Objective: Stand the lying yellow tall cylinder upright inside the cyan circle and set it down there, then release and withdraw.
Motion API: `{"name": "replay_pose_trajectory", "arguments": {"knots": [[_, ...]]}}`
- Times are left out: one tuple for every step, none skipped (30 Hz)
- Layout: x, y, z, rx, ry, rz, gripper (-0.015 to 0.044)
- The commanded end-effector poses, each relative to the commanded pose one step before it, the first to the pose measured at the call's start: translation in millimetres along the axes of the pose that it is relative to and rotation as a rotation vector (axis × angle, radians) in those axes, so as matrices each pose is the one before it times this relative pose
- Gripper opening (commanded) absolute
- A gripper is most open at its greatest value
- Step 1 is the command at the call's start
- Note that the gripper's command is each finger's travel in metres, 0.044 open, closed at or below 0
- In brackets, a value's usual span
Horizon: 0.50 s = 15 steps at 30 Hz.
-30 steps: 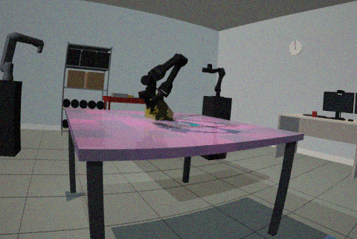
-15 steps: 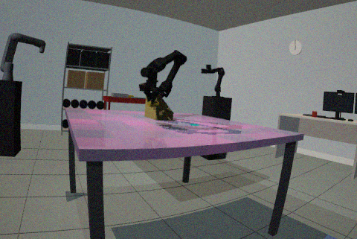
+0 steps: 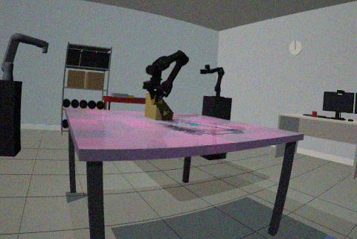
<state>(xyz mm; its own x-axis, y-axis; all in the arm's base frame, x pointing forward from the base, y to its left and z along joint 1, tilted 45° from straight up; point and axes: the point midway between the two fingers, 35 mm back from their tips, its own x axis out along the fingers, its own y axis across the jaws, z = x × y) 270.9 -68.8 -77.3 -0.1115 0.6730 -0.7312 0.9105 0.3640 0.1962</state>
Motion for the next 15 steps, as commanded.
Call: {"name": "replay_pose_trajectory", "arguments": {"knots": [[-3.72, 10.77, -5.34, -0.0402, -0.00581, 0.0057, 0.0105], [-0.54, 2.37, -1.39, -0.0093, -0.00116, -0.00025, 0.0105], [-0.53, 2.38, -1.39, -0.0093, -0.00113, -0.00024, 0.0105], [-0.52, 2.39, -1.4, -0.0093, -0.00109, -0.00022, 0.0105], [-0.51, 2.39, -1.4, -0.0093, -0.00106, -0.00021, 0.0105], [-0.51, 2.4, -1.41, -0.0093, -0.00103, -0.0002, 0.0105], [-0.5, 2.41, -1.41, -0.0093, -0.00099, -0.00019, 0.0105], [-0.49, 2.42, -1.42, -0.0094, -0.00096, -0.00018, 0.0105], [-0.48, 2.42, -1.42, -0.0094, -0.00093, -0.00017, 0.0105], [-0.47, 2.43, -1.43, -0.0094, -0.0009, -0.00016, 0.0105], [-0.47, 2.44, -1.43, -0.0094, -0.00087, -0.00014, 0.0105], [-0.46, 2.45, -1.44, -0.0094, -0.00083, -0.00013, 0.0105], [-0.45, 2.45, -1.44, -0.0094, -0.0008, -0.00012, 0.0105], [-0.44, 2.46, -1.44, -0.0094, -0.00077, -0.00011, 0.0105], [-0.43, 2.47, -1.45, -0.0094, -0.00074, -0.00009, 0.0105]]}}
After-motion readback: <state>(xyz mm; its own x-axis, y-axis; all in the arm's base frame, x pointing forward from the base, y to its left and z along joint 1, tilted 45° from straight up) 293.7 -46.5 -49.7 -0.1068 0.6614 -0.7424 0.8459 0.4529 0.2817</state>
